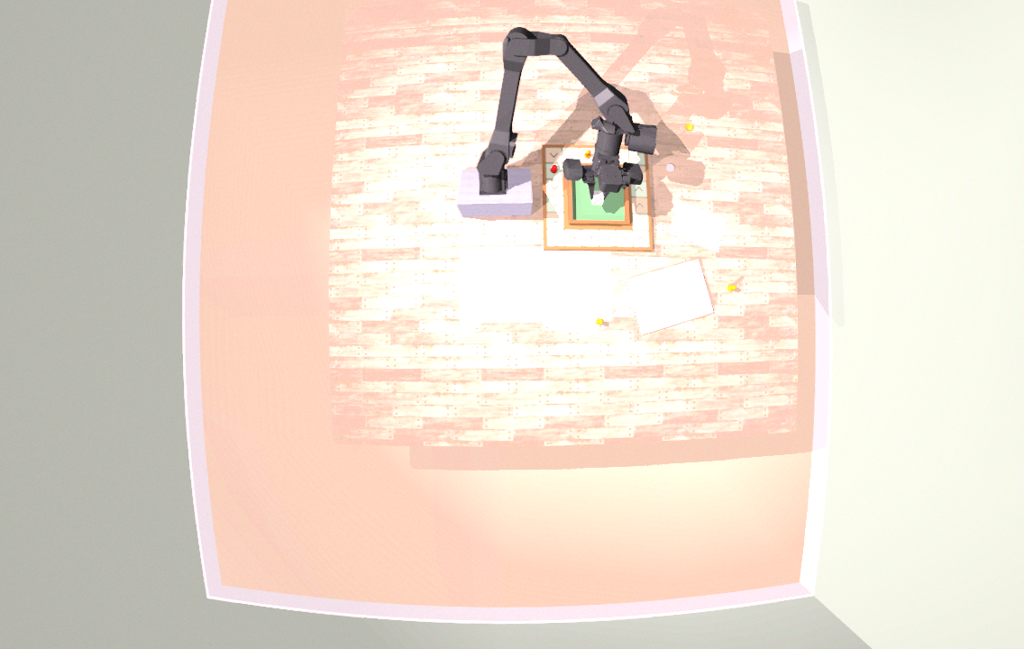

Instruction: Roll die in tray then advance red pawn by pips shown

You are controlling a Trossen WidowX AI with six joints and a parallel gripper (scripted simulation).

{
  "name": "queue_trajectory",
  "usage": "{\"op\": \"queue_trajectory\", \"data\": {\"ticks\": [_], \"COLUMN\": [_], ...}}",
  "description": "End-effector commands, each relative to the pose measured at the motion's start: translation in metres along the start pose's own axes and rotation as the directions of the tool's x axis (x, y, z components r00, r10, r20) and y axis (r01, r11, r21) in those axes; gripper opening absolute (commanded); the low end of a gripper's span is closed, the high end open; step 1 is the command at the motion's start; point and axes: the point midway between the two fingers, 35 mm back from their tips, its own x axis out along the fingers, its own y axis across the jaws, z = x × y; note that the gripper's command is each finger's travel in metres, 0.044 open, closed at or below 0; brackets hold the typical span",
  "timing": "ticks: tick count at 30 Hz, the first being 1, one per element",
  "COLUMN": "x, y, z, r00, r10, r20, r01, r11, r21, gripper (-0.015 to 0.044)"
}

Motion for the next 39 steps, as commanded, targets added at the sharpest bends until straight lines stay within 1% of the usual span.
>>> {"op": "queue_trajectory", "data": {"ticks": [1, 4, 7, 11, 13, 33, 39], "x": [0.0, -0.001, -0.004, -0.039, -0.046, -0.044, -0.044], "y": [-0.001, 0.0, 0.0, 0.008, 0.009, 0.007, 0.007], "z": [0.0, 0.0, 0.0, 0.0, 0.0, -0.002, -0.002], "r00": [0.992, 0.981, 0.98, 0.98, 0.98, 0.981, 0.981], "r10": [0.037, 0.067, 0.07, 0.07, 0.071, 0.07, 0.07], "r20": [0.117, 0.184, 0.188, 0.188, 0.188, 0.181, 0.181], "r01": [-0.04, -0.074, -0.076, -0.077, -0.077, -0.076, -0.076], "r11": [0.999, 0.997, 0.997, 0.997, 0.997, 0.997, 0.997], "r21": [0.018, 0.027, 0.027, 0.027, 0.027, 0.028, 0.028], "gripper": [0.0, 0.0, 0.0, 0.0, 0.0, 0.0, 0.0157]}}
